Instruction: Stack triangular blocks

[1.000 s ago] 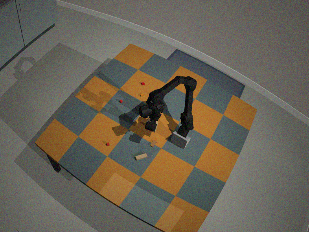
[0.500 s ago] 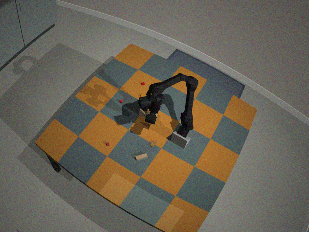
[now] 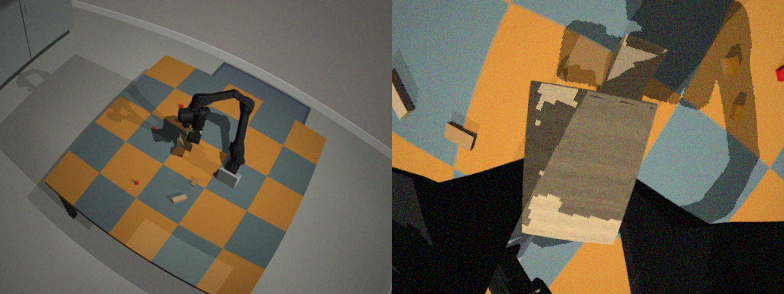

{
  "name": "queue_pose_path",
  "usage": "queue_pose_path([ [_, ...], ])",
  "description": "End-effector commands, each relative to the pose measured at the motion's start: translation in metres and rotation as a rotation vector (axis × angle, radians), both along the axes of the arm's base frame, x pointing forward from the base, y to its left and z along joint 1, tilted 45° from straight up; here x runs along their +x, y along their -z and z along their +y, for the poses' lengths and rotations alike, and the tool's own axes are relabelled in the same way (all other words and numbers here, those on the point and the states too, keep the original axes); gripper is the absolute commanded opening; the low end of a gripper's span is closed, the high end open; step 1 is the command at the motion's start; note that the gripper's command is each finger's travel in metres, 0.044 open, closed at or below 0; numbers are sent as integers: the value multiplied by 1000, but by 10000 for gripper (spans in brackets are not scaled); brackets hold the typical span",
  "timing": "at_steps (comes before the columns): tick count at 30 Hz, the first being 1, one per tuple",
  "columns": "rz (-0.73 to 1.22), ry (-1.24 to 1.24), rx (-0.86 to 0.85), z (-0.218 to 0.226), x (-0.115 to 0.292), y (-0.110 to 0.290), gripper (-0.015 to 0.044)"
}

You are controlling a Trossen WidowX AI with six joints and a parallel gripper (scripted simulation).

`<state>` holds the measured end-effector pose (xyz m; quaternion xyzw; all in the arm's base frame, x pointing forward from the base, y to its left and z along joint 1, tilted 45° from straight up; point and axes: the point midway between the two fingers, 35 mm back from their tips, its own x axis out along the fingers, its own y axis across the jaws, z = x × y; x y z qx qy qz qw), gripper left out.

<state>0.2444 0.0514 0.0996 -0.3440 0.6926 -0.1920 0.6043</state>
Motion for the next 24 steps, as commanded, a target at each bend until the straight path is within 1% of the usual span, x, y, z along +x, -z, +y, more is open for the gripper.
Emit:
queue_pose_path([
  [1, 4, -12, -6, -8, 5, -17, 0],
  [5, 11, -21, -12, -17, 8, -32, 0],
  [9, 12, -21, -12, -19, 9, -35, 0],
  [24, -44, 56, 4, -61, 33, 13, 0],
])
